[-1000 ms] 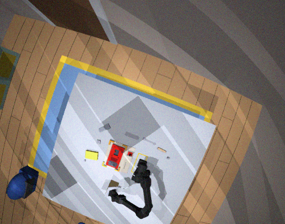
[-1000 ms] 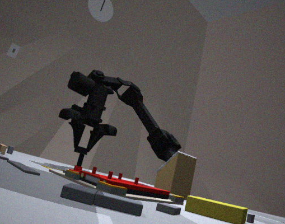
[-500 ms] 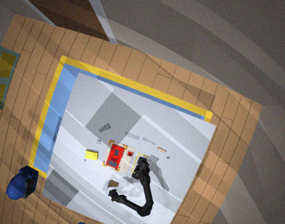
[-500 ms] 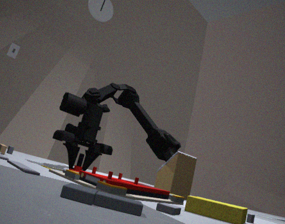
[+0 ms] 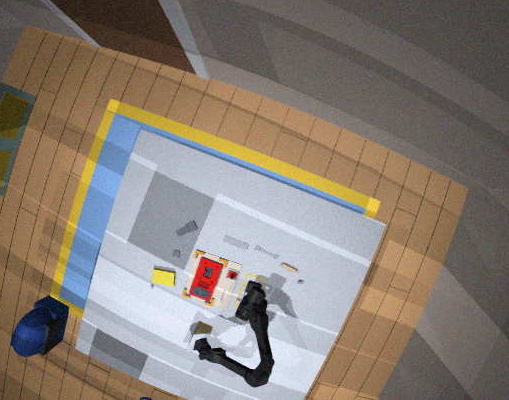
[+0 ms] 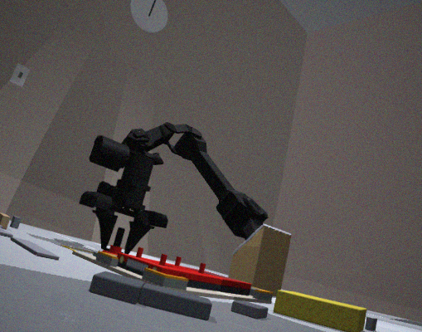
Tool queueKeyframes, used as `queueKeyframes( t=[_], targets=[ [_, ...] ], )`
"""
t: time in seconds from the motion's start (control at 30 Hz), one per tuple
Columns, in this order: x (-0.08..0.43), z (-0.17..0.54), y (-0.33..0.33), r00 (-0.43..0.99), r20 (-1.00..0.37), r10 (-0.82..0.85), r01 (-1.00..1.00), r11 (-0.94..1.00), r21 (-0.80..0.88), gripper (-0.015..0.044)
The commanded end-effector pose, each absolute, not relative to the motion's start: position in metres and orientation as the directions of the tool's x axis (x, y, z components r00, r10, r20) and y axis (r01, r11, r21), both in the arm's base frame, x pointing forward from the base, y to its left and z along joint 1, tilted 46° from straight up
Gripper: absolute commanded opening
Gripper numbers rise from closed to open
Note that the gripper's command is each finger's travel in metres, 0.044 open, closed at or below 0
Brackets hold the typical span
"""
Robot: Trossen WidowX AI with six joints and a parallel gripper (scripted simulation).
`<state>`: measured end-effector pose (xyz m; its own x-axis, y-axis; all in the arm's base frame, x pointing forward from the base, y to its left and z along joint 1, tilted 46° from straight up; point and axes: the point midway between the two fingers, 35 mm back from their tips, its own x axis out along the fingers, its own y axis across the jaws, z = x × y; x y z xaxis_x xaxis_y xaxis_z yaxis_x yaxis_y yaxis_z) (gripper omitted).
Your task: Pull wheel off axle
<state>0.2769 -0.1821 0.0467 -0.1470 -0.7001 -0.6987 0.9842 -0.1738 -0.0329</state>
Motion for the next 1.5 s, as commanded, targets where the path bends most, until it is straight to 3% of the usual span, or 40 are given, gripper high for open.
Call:
queueKeyframes(
  t=[0.0, 0.23, 0.43, 0.63, 1.47],
  targets=[
    [0.284, 0.062, -0.166, -0.138, -0.699, -0.701, 0.985, -0.17, -0.024, 0.03],
    [0.287, 0.085, -0.143, -0.138, -0.697, -0.704, 0.985, -0.169, -0.025, 0.03],
    [0.256, 0.084, -0.105, -0.134, -0.707, -0.694, 0.986, -0.162, -0.027, 0.044],
    [0.217, 0.091, -0.072, -0.142, -0.699, -0.701, 0.985, -0.169, -0.031, 0.044],
    [0.217, 0.091, -0.072, -0.142, -0.699, -0.701, 0.985, -0.169, -0.031, 0.044]
  ],
)
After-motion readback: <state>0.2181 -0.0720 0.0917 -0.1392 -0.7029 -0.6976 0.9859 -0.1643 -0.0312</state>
